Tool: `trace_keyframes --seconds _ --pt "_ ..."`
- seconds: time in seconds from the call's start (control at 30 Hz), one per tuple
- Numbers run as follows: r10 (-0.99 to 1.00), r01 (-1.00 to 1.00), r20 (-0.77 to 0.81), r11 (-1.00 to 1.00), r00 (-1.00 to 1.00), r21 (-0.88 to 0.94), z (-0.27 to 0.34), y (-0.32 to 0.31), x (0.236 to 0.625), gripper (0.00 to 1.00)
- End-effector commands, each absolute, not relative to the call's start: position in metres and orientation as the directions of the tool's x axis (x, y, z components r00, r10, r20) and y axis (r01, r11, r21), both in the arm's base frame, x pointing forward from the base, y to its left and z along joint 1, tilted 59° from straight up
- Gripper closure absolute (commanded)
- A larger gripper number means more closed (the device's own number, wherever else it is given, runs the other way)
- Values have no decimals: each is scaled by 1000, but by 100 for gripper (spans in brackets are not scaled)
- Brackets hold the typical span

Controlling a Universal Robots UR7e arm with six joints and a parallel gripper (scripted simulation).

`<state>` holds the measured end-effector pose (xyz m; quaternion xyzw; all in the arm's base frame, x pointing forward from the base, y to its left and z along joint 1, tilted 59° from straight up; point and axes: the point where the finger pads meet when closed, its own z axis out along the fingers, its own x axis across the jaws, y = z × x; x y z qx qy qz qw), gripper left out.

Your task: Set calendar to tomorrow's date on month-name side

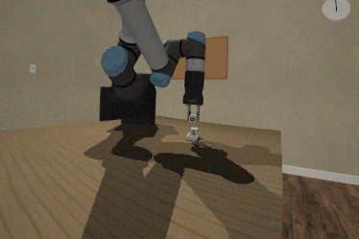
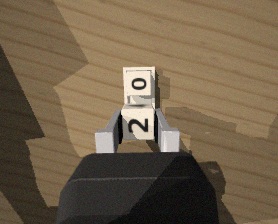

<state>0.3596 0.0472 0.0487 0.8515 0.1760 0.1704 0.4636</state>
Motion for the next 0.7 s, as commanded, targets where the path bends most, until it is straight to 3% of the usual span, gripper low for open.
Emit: trace_keyframes --seconds 0.0,0.67 --pt "464 142 131 -508 876 849 44 41 365 43" --pt "464 142 131 -508 876 849 36 30 372 43"
